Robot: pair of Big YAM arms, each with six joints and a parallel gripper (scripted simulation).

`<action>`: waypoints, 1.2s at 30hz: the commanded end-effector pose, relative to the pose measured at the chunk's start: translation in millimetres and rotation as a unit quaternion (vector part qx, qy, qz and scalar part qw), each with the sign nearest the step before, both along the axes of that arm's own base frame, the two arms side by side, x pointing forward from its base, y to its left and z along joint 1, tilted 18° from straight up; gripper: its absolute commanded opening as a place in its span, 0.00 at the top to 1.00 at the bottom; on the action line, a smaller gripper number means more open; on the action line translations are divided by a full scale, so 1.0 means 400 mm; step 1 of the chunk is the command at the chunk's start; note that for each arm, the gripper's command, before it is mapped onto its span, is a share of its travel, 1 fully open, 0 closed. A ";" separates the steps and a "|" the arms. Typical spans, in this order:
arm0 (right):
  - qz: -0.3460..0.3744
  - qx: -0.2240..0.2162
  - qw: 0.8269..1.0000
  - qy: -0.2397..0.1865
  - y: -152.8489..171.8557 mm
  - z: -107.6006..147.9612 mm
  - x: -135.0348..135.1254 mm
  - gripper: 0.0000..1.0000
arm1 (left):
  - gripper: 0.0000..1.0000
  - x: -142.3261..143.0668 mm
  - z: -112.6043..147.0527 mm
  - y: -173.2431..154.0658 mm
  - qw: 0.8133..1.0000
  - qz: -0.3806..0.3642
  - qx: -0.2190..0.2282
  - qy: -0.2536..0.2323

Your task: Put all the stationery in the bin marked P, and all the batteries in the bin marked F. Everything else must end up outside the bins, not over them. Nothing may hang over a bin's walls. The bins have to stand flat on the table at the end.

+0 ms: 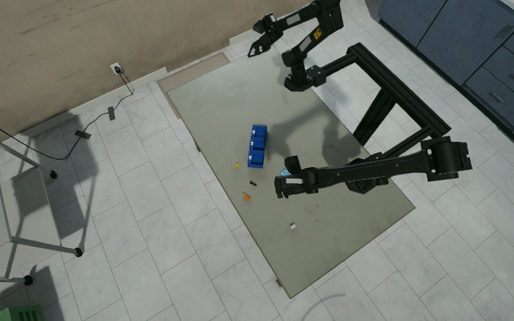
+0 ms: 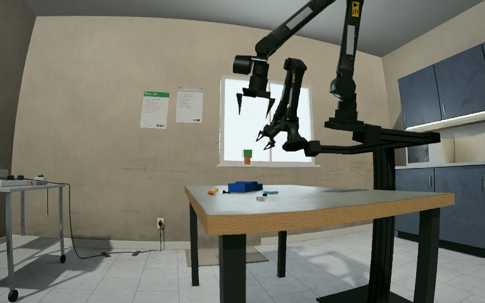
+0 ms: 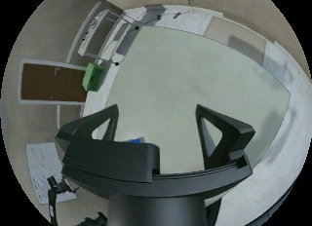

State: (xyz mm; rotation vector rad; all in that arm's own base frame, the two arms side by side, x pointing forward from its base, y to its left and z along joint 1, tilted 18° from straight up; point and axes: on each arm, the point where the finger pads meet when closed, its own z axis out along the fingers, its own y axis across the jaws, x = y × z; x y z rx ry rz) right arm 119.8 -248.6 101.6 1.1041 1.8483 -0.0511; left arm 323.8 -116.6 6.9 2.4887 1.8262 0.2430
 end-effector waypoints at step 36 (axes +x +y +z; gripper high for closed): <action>-0.153 0.210 0.939 0.223 -0.075 0.034 -0.203 0.00 | 0.00 0.006 0.006 -0.004 1.000 -0.001 -0.002 -0.004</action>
